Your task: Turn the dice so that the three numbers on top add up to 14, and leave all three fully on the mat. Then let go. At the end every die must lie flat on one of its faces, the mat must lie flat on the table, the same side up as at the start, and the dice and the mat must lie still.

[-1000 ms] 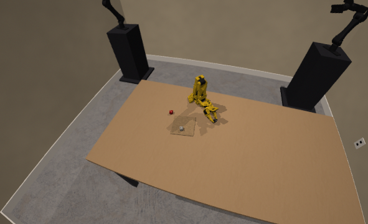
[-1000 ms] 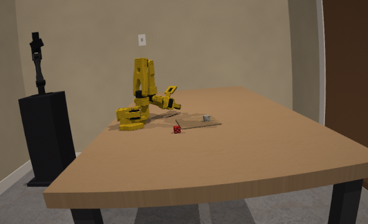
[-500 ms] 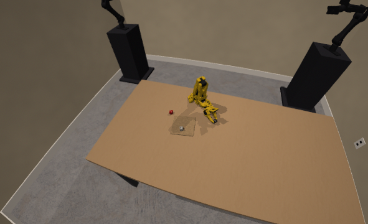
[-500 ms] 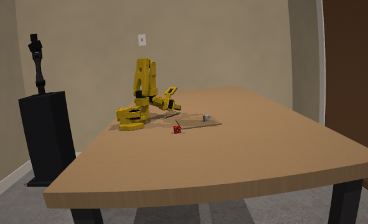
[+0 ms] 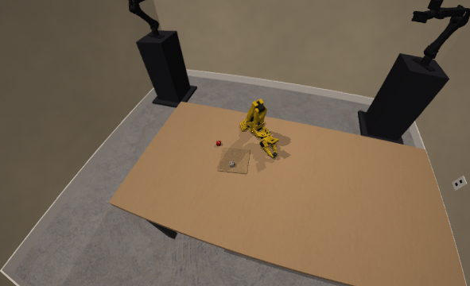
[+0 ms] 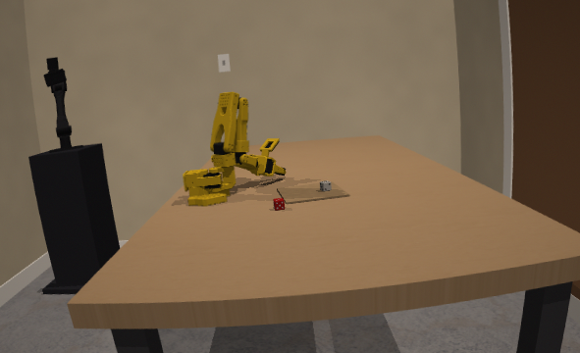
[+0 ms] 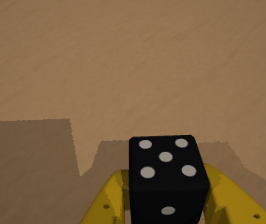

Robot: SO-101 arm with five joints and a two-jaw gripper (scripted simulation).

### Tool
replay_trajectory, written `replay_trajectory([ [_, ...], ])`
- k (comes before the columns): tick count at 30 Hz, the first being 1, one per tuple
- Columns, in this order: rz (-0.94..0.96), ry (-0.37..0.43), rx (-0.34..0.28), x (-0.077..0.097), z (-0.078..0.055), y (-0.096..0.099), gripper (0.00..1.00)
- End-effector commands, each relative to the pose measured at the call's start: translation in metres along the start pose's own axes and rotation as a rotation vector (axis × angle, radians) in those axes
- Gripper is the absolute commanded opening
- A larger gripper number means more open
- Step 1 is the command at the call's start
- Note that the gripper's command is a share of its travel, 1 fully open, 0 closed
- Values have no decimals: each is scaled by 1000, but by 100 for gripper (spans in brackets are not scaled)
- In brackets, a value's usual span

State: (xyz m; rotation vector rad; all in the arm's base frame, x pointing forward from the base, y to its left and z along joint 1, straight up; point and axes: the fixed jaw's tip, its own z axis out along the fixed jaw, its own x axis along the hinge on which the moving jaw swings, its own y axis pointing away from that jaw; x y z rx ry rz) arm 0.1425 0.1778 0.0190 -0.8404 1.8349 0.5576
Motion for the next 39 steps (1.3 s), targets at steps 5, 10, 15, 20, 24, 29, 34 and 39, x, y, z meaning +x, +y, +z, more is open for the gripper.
replay_trajectory([
  [5,-12,-38,-9,-3,3,2,0],
  [10,-12,-38,-9,-3,3,2,0],
  [15,-12,-38,-9,-2,4,2,0],
  [20,-12,-38,-9,-1,4,2,0],
  [24,-12,-38,-9,-1,4,2,0],
  [29,-12,-38,-10,-1,4,2,1],
  [34,-12,-38,-10,-1,4,2,6],
  [39,-12,-38,-10,-1,4,2,10],
])
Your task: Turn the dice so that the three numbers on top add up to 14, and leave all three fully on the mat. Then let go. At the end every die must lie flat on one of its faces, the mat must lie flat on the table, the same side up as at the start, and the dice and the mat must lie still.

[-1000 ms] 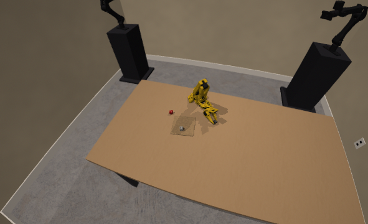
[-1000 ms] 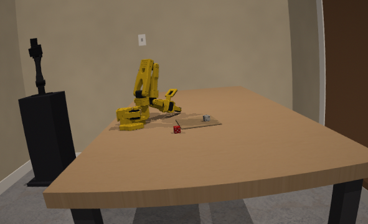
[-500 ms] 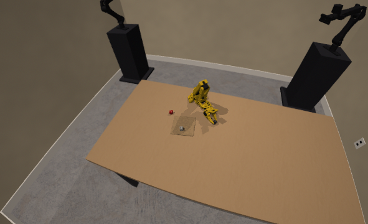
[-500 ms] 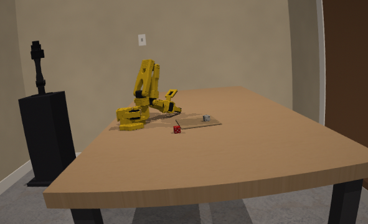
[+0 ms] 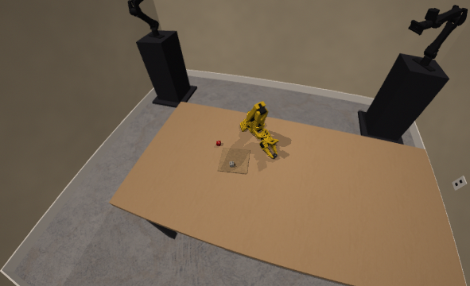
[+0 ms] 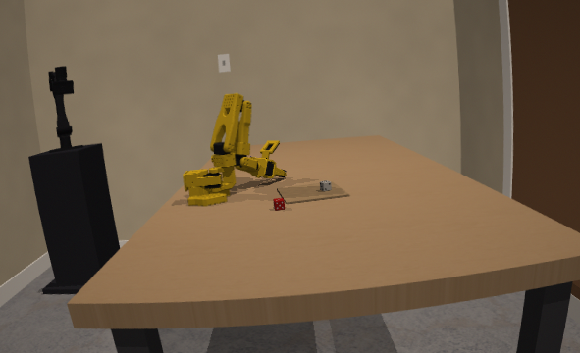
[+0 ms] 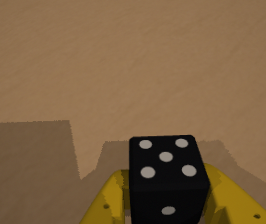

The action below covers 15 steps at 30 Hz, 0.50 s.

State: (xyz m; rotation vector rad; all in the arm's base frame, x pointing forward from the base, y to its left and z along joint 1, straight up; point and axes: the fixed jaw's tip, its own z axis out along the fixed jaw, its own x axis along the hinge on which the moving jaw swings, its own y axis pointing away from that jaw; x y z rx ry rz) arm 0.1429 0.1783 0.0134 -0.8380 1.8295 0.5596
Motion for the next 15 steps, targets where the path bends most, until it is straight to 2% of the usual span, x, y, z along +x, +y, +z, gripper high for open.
replay_trajectory([
  [1,-12,-32,-10,-6,1,2,11],
  [9,-12,-32,-10,-6,1,2,11],
  [15,-12,-32,-10,-6,1,2,16],
])
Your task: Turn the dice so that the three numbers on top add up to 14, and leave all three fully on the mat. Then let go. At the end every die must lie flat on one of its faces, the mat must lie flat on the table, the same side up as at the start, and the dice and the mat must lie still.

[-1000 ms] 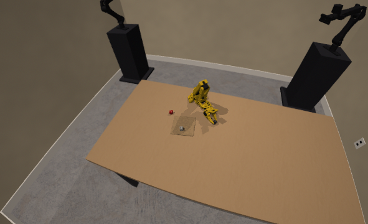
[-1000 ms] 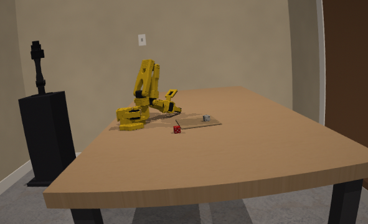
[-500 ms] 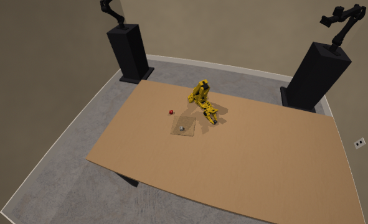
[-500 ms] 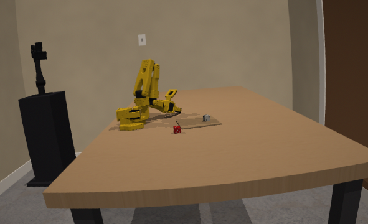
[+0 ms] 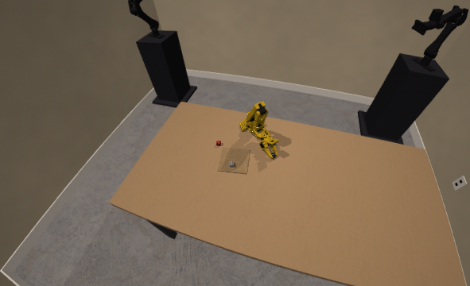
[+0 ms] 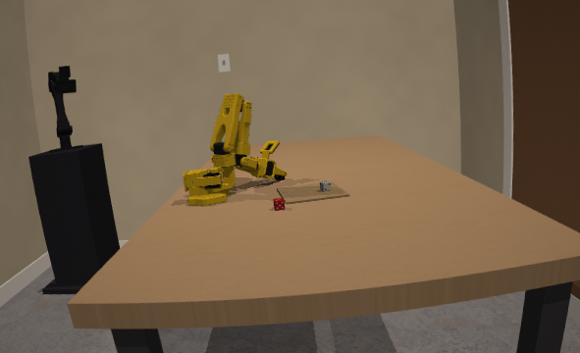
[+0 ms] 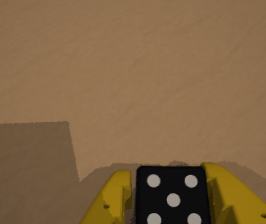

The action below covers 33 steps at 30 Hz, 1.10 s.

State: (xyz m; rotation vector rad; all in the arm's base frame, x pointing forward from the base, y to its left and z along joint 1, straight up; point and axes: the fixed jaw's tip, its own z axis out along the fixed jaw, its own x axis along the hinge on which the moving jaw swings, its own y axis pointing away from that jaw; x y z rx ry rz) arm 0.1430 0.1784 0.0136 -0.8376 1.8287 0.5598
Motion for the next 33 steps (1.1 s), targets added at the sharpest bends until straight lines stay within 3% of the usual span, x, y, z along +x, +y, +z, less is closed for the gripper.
replay_trajectory([
  [1,-12,-31,-10,-5,1,2,17],
  [15,-12,-31,-10,-5,1,2,28],
  [26,-2,-31,-10,-5,1,2,29],
  [33,237,-34,-19,-7,-5,4,29],
])
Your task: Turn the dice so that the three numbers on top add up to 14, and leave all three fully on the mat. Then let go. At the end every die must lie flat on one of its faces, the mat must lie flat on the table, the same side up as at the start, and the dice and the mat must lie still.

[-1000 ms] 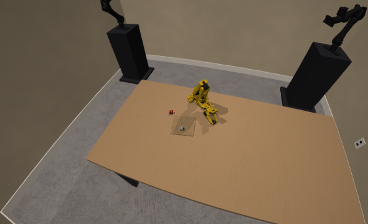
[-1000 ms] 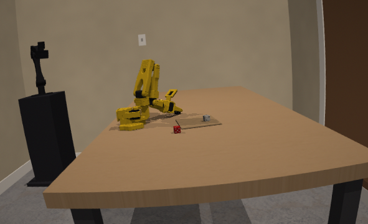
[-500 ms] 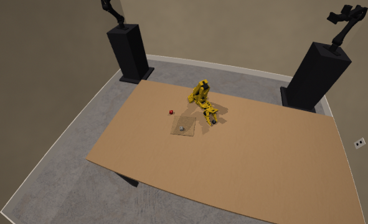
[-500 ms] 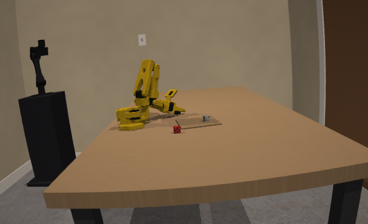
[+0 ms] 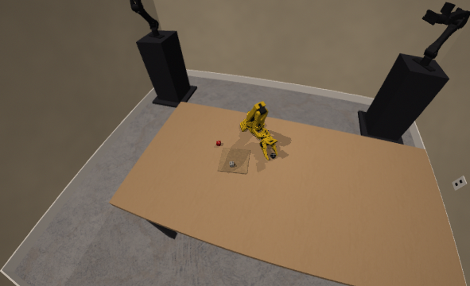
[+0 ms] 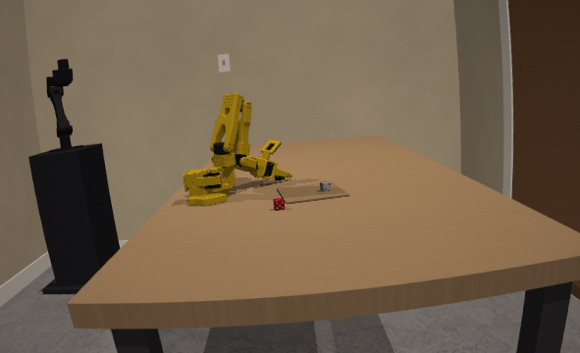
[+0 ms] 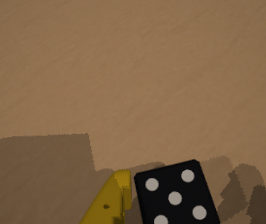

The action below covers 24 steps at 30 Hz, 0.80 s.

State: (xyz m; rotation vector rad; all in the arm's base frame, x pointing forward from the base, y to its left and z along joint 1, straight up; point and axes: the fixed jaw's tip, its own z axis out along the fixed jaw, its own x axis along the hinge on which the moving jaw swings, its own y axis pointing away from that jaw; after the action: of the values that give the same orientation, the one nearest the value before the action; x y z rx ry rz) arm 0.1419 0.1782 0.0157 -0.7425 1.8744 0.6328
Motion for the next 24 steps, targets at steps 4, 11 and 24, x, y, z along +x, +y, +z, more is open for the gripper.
replay_trajectory([
  [4,401,-27,-28,-6,-10,4,29],
  [11,668,-24,-36,-9,-20,4,29],
  [24,645,-16,-26,-8,-28,3,29],
])
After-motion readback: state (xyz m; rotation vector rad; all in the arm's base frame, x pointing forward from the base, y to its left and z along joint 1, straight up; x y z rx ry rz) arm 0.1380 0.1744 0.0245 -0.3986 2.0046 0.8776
